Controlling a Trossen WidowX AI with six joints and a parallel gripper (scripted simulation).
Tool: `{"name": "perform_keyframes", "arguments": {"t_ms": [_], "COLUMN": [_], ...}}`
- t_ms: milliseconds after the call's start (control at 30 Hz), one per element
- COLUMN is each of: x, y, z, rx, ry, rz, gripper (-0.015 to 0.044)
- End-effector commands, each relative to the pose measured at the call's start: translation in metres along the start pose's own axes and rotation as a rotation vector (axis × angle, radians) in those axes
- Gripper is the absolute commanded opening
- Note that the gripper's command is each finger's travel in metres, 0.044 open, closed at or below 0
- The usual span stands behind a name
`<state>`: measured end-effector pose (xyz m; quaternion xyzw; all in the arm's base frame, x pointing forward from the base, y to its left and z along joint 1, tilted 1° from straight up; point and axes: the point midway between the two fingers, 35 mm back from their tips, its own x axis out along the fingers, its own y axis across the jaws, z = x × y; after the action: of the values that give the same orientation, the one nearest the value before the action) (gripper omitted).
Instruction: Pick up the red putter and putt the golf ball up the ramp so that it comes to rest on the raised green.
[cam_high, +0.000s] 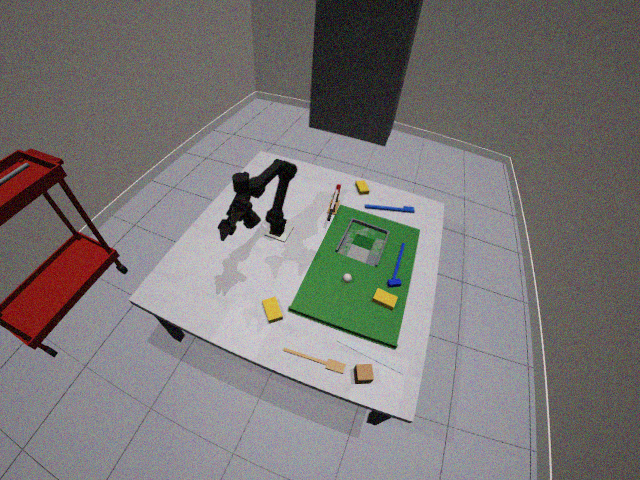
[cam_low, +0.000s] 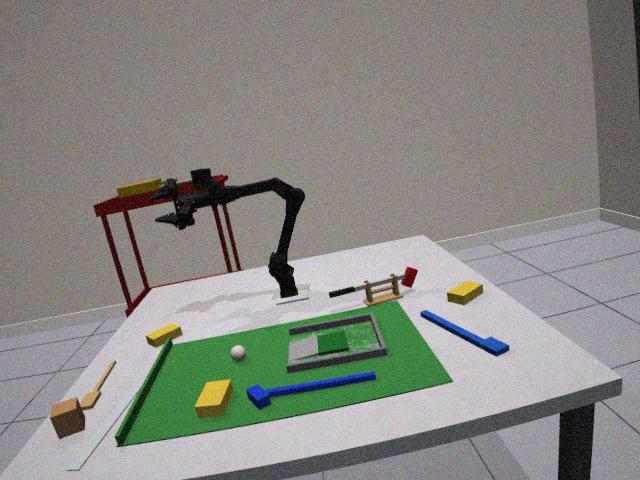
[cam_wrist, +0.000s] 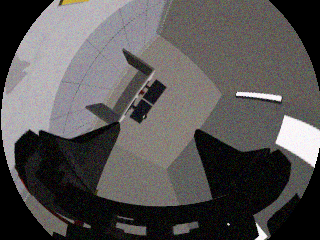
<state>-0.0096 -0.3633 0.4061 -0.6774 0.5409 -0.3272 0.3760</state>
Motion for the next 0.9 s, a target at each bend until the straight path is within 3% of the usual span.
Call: {"name": "perform_keyframes", "arguments": {"t_ms": [0, 100, 467, 667, 867], "x": [0.013, 0.016, -0.03, -0.092, -0.177], "y": [-0.006, -0.014, -0.04, -0.047, -0.045], "z": [0.058, 0.111, 0.268, 0.355, 0.42], "rx": [0.105, 0.178, 0.273, 0.283, 0.211], "ry": [-0.173, -0.326, -0.808, -1.089, -1.329], "rz": [0.017, 0.042, 0.154, 0.308, 0.487], "gripper": [0.044, 0.044, 0.044, 0.044, 0.044]}}
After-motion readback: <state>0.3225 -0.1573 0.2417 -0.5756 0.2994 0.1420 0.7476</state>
